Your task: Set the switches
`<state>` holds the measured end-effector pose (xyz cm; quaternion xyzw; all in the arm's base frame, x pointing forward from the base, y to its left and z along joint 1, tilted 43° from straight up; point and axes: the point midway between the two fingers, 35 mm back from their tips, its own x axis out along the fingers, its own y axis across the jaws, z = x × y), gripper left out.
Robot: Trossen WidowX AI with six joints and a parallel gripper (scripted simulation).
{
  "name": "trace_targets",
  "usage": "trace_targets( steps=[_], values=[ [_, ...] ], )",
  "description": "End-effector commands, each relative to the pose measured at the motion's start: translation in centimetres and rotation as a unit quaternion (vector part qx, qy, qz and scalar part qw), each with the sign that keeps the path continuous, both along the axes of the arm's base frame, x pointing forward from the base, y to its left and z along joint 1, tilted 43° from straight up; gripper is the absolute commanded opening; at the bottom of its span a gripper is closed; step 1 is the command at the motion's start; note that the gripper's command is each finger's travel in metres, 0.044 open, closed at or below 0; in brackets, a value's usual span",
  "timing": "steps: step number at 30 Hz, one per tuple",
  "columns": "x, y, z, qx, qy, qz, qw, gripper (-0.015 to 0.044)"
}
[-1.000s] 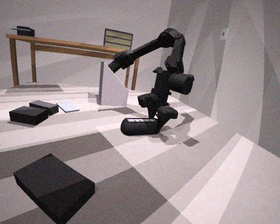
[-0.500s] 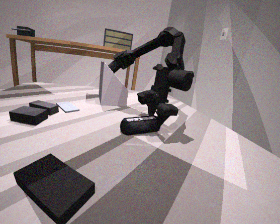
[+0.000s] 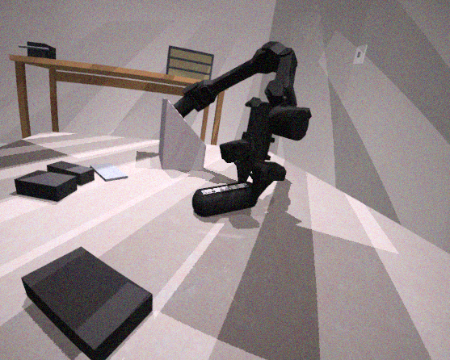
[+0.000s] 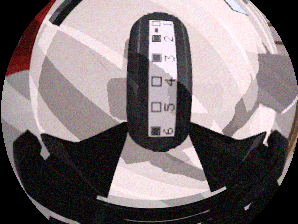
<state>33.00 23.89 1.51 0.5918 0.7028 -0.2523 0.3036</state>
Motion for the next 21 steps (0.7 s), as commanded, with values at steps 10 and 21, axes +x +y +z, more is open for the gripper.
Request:
trace_targets(
  steps=[10,21],
  values=[
    [0.3,-1.1,0.4,0.000,-0.001,-0.001,1.000,0.0336],
    [0.4,-2.0,0.6,0.000,-0.001,-0.001,1.000,0.0336]
  ],
)
